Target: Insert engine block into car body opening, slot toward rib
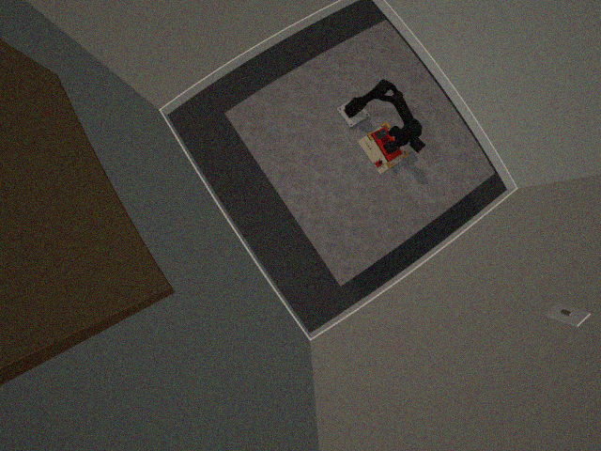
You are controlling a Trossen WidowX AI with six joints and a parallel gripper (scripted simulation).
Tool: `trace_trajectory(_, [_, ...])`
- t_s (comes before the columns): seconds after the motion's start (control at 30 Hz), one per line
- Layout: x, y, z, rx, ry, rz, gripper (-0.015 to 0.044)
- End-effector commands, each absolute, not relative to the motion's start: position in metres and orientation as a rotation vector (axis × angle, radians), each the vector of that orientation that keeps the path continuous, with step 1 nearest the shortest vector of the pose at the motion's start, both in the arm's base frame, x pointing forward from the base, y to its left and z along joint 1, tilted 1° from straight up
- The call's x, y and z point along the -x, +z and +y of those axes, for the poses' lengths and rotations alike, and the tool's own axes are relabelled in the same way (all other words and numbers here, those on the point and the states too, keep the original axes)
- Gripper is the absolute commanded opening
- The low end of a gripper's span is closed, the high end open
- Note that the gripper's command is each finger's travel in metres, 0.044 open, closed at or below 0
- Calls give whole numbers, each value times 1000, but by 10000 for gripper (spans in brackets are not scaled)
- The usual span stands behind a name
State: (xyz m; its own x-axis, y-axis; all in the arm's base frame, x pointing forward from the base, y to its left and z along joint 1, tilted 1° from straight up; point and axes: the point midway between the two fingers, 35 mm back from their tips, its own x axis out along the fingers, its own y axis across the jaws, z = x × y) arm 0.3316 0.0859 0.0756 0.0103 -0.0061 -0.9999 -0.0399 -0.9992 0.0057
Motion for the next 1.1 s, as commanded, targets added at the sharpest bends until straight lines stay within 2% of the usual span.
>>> trace_trajectory(0.0, [-332, 76, 86, 2223, 2197, 31, 159])
trace_trajectory(0.43, [-332, 74, 86, 2260, 2234, -51, 159])
trace_trajectory(0.73, [-332, 72, 86, 2211, 2186, 55, 159])
trace_trajectory(1.07, [-332, 70, 86, 2226, 2201, 24, 159])
